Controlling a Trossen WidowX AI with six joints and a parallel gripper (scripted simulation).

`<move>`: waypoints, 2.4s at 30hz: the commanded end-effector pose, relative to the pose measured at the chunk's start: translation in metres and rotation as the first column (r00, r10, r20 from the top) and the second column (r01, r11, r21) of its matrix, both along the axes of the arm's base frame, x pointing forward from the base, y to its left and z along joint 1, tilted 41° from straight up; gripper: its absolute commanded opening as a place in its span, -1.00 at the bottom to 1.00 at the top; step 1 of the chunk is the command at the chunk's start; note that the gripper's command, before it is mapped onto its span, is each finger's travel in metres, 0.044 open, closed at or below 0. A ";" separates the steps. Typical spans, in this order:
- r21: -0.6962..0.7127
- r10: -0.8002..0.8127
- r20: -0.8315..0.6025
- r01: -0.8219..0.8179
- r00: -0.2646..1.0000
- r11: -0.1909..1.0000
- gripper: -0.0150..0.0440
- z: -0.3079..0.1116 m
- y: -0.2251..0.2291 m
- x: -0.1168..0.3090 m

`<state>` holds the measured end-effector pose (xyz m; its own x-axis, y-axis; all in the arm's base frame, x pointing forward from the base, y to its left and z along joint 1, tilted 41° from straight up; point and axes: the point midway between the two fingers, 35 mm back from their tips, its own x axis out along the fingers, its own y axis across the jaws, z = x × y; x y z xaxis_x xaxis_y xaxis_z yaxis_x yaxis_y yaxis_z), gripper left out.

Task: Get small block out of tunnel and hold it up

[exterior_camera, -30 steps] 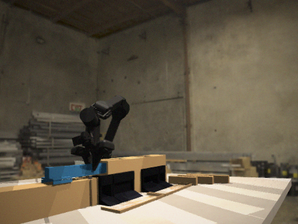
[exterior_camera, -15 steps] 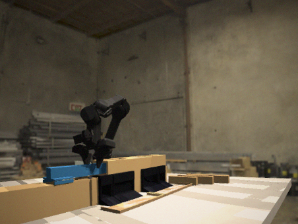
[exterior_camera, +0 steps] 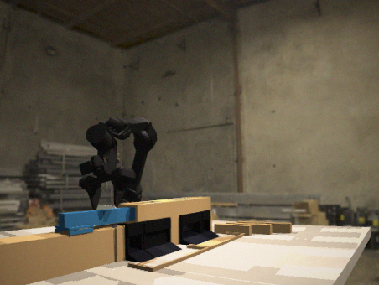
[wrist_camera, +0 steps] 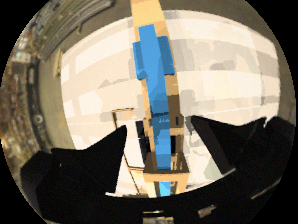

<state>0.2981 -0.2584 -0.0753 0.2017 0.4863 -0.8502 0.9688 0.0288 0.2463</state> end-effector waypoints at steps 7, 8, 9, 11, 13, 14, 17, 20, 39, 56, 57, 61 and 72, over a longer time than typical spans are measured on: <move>-0.001 0.008 0.001 -0.008 1.000 1.000 1.00 -0.008 0.003 0.002; -0.001 0.008 0.001 -0.008 1.000 1.000 1.00 -0.010 0.004 0.002; -0.001 0.008 0.001 -0.008 1.000 1.000 1.00 -0.011 0.005 0.002; -0.001 0.008 0.001 -0.008 1.000 1.000 1.00 -0.013 0.007 0.002; -0.001 0.008 0.002 -0.008 1.000 1.000 1.00 -0.016 0.009 0.002; -0.001 0.008 0.002 -0.008 1.000 1.000 1.00 -0.017 0.010 0.002; -0.001 0.008 0.002 -0.008 1.000 1.000 1.00 -0.021 0.013 0.002; 0.000 0.008 0.002 -0.008 1.000 1.000 1.00 -0.025 0.017 0.002; -0.004 0.012 0.002 -0.012 1.000 1.000 -0.25 -0.027 0.019 0.002; 0.001 0.010 0.001 -0.010 1.000 1.000 -0.49 -0.007 0.048 -0.003; 0.001 0.010 0.001 -0.010 1.000 1.000 -0.49 -0.006 0.051 -0.004; 0.003 0.009 0.001 -0.009 1.000 1.000 -0.49 0.000 0.062 -0.006; -0.018 0.000 -0.005 0.000 1.000 1.000 0.04 0.003 0.058 -0.010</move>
<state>0.2888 -0.1993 -0.0711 0.1978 0.4704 -0.8600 0.9697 0.0344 0.2418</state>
